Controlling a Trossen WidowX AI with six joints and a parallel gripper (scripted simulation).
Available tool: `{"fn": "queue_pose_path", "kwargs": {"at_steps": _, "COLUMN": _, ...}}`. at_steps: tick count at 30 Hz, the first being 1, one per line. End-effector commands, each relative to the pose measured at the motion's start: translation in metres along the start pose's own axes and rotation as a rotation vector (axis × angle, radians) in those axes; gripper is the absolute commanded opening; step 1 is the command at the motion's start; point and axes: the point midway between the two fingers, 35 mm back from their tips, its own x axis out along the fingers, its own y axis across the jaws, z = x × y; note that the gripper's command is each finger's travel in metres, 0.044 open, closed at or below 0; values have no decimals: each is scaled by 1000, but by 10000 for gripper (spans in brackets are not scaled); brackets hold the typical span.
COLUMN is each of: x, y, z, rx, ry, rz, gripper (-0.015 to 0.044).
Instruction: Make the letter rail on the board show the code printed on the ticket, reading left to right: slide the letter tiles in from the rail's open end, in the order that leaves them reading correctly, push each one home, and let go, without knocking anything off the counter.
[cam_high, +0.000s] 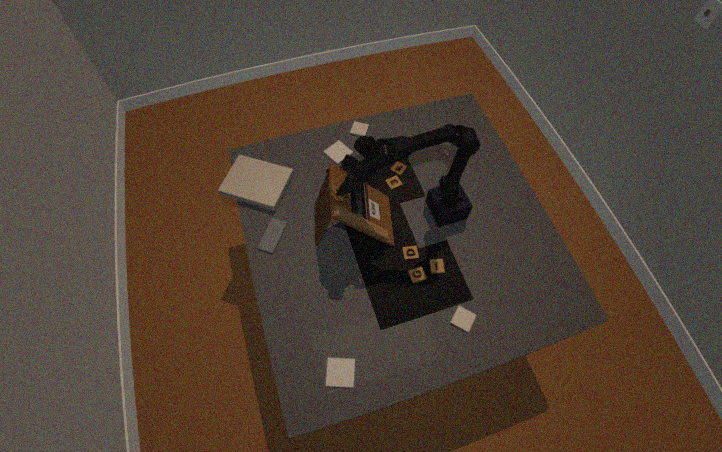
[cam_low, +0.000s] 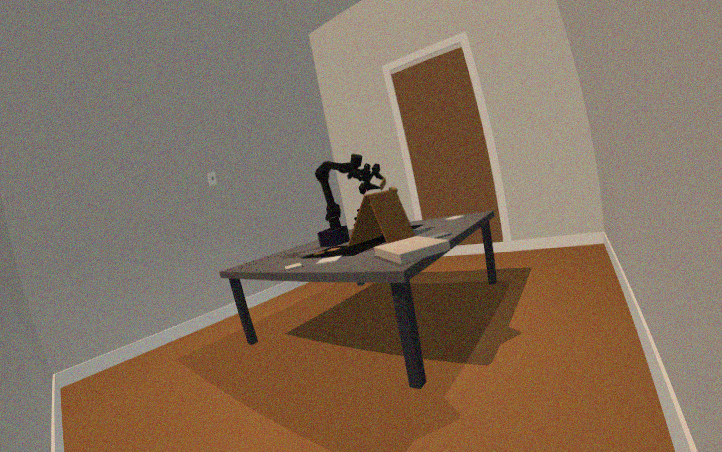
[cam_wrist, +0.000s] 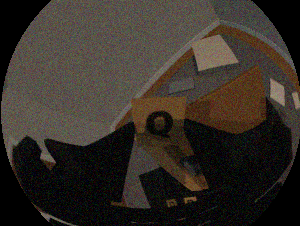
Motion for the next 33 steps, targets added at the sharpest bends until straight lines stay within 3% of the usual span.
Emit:
{"fn": "queue_pose_path", "kwargs": {"at_steps": 1, "x": -6, "y": -28, "z": 8, "rx": -70, "ry": -12, "rz": -40, "gripper": 0}}
{"fn": "queue_pose_path", "kwargs": {"at_steps": 33, "x": -83, "y": -205, "z": 30, "rx": -511, "ry": -17, "rz": -315, "gripper": 0}}
